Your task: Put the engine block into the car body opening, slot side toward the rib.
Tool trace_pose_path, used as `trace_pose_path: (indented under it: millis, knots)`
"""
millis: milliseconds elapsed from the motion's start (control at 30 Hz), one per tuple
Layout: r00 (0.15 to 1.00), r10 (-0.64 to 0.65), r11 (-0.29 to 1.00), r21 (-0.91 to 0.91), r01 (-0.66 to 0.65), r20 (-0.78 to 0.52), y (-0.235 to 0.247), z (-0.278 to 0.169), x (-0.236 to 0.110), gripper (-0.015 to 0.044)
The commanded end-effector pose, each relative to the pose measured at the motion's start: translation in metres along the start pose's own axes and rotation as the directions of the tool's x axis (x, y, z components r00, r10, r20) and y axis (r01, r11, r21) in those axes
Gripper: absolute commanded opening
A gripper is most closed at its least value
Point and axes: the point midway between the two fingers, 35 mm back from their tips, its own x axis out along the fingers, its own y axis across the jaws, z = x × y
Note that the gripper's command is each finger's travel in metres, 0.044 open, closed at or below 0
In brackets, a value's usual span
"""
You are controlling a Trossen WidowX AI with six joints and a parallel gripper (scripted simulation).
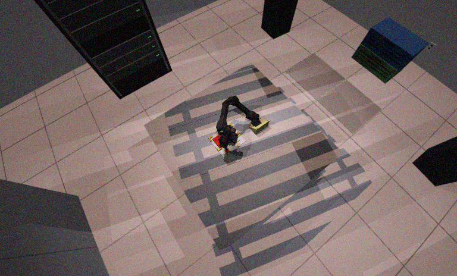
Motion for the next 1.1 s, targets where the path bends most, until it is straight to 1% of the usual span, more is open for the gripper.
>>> trace_pose_path:
  millis: [0, 233, 500, 767, 1067]
  knots:
    - [1.0, -0.006, 0.997, -0.082, 0.006, -0.003, 0.001, -0.009, 0.002, 0.0]
    - [1.0, -0.005, 0.962, -0.274, 0.003, -0.006, 0.002, -0.023, 0.007, 0.0]
    - [1.0, -0.002, 0.877, -0.48, -0.004, -0.012, 0.005, -0.039, 0.014, 0.0]
    - [1.0, 0.003, 0.749, -0.663, -0.014, -0.019, 0.009, -0.054, 0.021, 0.0]
    - [1.0, 0.01, 0.561, -0.827, -0.028, -0.027, 0.015, -0.072, 0.029, 0.0]
